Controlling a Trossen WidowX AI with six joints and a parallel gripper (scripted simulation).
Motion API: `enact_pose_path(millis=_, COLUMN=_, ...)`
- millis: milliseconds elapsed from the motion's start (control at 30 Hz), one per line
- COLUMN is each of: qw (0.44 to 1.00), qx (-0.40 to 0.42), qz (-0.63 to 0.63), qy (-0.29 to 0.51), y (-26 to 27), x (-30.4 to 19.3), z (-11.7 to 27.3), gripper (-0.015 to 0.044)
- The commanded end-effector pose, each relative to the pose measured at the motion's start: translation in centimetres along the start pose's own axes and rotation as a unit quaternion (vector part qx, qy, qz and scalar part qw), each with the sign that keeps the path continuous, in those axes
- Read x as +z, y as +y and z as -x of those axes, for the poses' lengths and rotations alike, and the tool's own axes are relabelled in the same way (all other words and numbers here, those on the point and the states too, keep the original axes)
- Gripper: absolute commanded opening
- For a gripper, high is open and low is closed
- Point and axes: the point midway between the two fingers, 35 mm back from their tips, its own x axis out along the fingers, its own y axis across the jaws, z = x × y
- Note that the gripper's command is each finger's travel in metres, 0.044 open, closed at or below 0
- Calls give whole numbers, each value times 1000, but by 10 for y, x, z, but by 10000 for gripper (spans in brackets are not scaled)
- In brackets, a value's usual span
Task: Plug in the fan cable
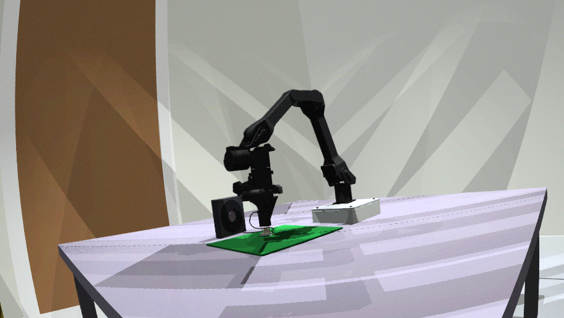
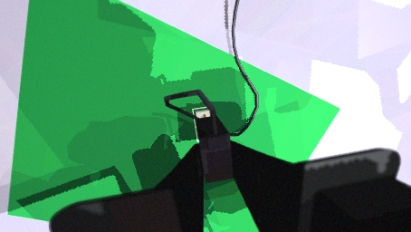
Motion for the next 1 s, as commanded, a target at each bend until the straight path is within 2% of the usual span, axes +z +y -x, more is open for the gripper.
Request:
enact_pose_path(millis=0, qw=1000, qx=1, qz=-2, qy=2, y=1, x=-1, z=-1, gripper=0)
enact_pose_path(millis=967, qw=1000, qx=1, qz=-1, qy=2, y=1, x=-1, z=-6, gripper=0)
